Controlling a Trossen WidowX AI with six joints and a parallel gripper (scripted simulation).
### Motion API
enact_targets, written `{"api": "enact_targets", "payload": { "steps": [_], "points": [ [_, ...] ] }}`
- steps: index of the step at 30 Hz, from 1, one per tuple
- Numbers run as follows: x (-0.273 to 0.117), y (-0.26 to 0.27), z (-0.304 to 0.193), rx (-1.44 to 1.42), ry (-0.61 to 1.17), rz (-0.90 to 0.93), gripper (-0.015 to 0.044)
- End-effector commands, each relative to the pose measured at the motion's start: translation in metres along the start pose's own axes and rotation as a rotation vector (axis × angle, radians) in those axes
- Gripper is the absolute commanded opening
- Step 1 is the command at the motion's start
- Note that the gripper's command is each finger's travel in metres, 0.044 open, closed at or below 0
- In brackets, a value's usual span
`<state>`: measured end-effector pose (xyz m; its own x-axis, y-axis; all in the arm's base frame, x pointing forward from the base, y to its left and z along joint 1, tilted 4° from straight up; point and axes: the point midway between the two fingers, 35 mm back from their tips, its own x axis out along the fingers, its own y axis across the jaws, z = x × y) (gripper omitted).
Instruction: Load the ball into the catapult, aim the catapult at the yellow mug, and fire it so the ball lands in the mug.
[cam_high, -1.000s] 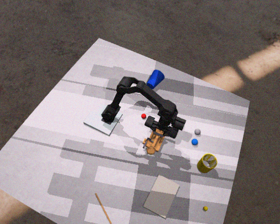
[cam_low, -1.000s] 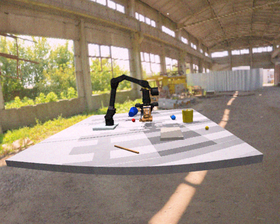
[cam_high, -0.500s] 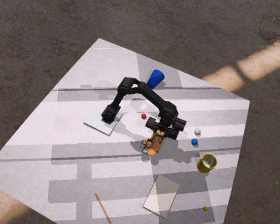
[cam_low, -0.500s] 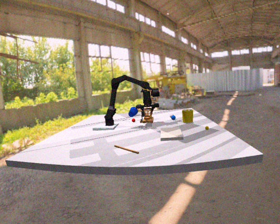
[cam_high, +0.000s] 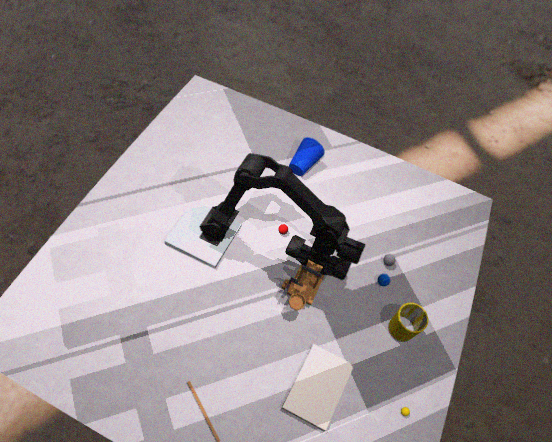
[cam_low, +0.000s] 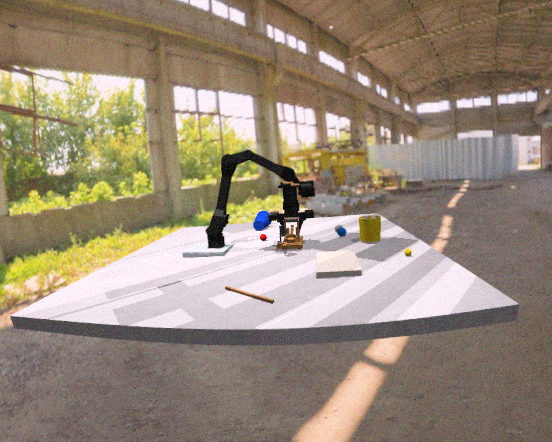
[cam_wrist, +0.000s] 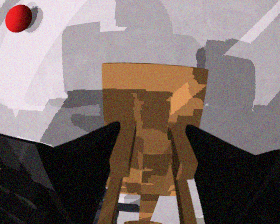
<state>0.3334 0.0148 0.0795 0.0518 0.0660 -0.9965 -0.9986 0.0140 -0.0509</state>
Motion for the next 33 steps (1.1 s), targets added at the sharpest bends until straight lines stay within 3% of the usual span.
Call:
{"api": "enact_targets", "payload": {
  "steps": [1, 9, 22, 26, 30, 33],
  "points": [
    [0.005, 0.0, 0.0, 0.007, 0.001, -0.006, 0.0],
    [0.005, 0.0, 0.0, 0.0, 0.0, 0.002, 0.0],
    [0.005, 0.0, 0.0, 0.0, 0.0, 0.002, 0.0341],
    [-0.03, -0.003, 0.0, 0.001, 0.0, 0.002, 0.044],
    [-0.085, 0.0, 0.0, 0.002, 0.001, 0.003, 0.044],
    [-0.094, 0.002, 0.0, 0.002, 0.001, 0.004, 0.044]
  ]
}}
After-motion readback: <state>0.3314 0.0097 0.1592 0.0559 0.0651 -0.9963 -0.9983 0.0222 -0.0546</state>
